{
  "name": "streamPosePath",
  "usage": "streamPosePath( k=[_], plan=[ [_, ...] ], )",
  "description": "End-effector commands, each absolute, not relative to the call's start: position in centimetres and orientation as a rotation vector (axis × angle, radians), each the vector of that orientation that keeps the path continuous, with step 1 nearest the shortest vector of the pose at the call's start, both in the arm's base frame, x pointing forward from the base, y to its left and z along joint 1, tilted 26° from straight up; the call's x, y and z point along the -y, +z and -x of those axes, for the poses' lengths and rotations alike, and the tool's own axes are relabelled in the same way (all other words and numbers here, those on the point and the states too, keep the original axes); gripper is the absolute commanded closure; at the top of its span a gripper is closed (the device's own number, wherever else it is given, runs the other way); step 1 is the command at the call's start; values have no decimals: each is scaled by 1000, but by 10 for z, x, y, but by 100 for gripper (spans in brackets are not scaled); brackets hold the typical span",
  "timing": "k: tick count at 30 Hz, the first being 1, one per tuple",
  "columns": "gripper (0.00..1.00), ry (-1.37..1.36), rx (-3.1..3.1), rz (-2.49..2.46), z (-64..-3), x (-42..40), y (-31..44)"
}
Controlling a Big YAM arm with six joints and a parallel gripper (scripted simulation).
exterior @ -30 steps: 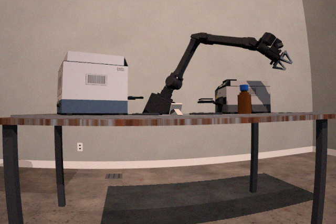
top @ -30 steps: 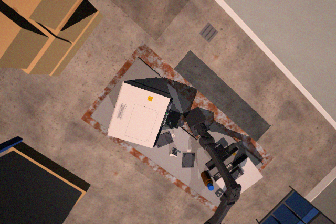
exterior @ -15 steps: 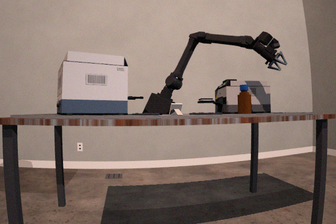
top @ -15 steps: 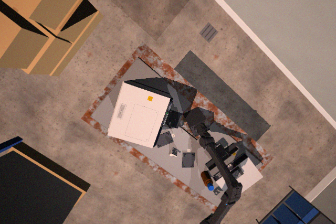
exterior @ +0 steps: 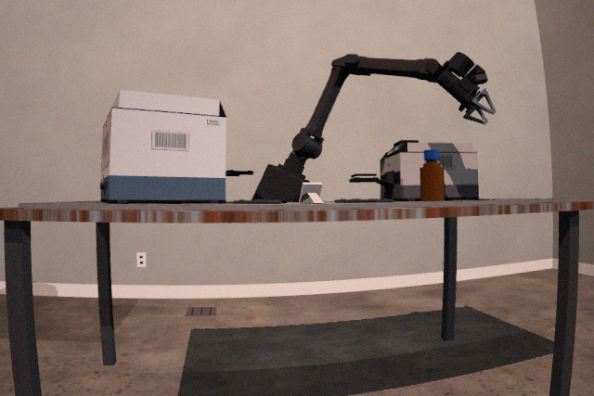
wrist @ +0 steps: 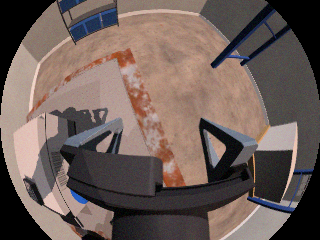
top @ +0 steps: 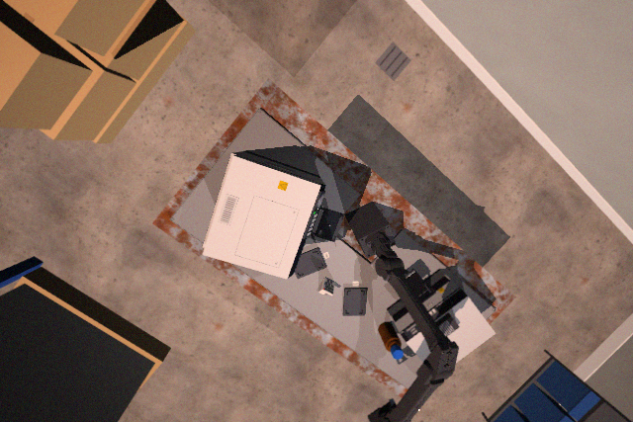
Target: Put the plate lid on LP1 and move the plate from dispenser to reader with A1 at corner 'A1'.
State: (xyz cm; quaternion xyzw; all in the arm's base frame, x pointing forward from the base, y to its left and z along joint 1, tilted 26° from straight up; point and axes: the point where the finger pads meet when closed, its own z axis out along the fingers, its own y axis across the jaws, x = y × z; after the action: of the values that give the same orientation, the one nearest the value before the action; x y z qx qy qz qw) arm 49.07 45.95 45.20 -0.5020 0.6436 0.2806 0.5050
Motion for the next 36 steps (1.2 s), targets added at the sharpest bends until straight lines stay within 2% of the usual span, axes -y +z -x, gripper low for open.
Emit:
streamPosePath(
  k=[1, 9, 17, 27, 36],
  plan=[
    [0, 623, -1506, 1167, -508, -424, 475],
    [0, 611, -1640, 1148, -497, -423, 470],
    [0, 571, -1637, 1136, -519, -374, 445],
    [0, 566, -1773, 1103, -508, -368, 438],
    [0, 523, -1762, 1095, -523, -321, 419]
  ],
)
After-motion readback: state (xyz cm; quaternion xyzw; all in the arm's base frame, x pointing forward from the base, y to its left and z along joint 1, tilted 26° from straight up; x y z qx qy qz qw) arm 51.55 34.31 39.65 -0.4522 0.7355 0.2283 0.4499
